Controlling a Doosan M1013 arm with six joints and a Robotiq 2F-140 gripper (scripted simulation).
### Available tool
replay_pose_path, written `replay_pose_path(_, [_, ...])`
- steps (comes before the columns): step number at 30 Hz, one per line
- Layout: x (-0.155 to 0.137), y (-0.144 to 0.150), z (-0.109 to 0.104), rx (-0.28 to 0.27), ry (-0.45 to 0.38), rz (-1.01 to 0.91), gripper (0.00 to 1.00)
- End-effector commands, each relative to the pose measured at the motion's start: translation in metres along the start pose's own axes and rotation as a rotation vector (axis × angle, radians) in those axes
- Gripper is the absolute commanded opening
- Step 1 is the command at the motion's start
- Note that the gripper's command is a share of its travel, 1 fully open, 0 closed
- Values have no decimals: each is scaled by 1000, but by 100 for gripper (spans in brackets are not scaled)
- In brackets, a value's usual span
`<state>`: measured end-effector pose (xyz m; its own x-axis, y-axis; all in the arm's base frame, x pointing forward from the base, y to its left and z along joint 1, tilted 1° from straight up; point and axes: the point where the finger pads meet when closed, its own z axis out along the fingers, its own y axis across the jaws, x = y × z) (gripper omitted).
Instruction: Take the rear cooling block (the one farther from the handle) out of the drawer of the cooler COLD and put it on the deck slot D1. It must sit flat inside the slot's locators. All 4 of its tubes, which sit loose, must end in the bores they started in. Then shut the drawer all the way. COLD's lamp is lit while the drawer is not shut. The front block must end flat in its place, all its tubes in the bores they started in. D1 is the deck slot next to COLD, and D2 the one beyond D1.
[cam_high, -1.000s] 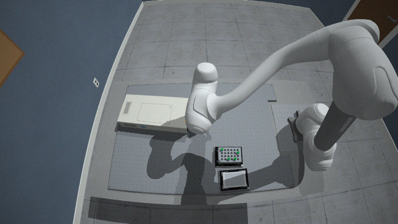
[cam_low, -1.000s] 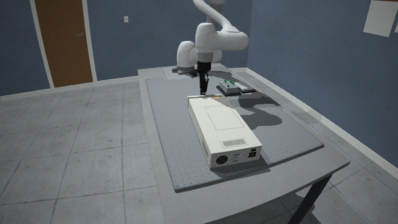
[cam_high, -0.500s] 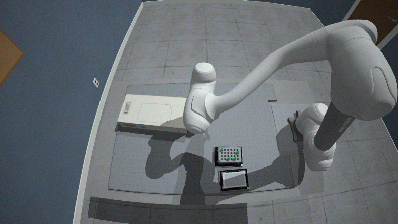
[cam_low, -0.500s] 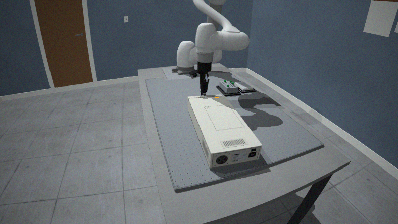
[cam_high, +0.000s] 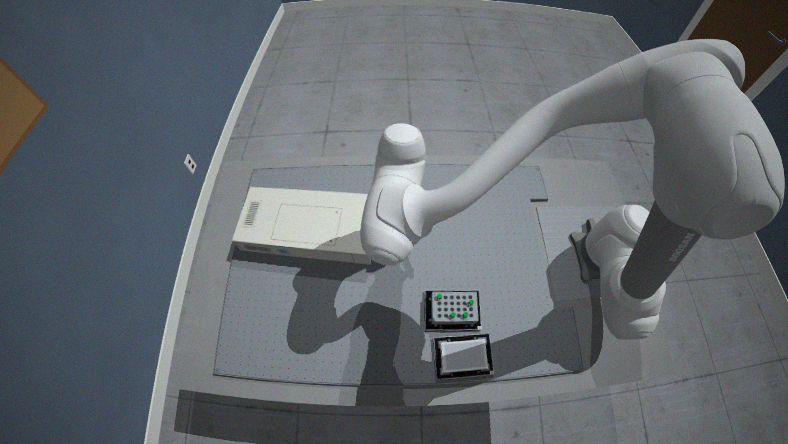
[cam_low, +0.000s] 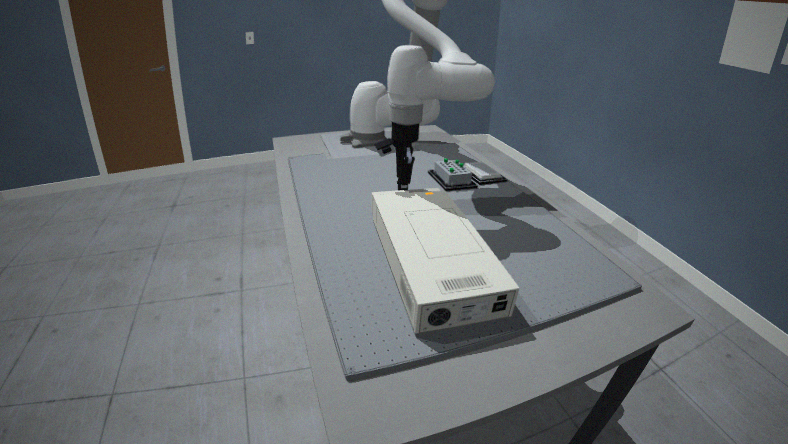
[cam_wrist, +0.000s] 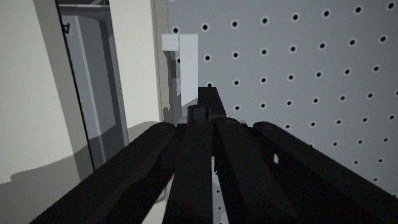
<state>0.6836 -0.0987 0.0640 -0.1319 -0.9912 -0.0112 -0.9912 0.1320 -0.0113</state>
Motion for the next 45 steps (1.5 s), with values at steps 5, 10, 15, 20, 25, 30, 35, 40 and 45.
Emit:
replay_pose_path(5, [0, -3, -1, 2, 0, 0, 10])
replay_pose_path(10, [0, -4, -1, 2, 0, 0, 10])
replay_pose_path(15, [0, -5, -1, 2, 0, 0, 10])
replay_pose_path(20, [0, -7, -1, 2, 0, 0, 10])
replay_pose_path(25, [0, -9, -1, 2, 0, 0, 10])
replay_pose_path(30, [0, -10, -1, 2, 0, 0, 10])
replay_pose_path(35, [0, -11, -1, 2, 0, 0, 10])
replay_pose_path(40, [0, -13, -1, 2, 0, 0, 10])
replay_pose_path(45, [0, -15, -1, 2, 0, 0, 10])
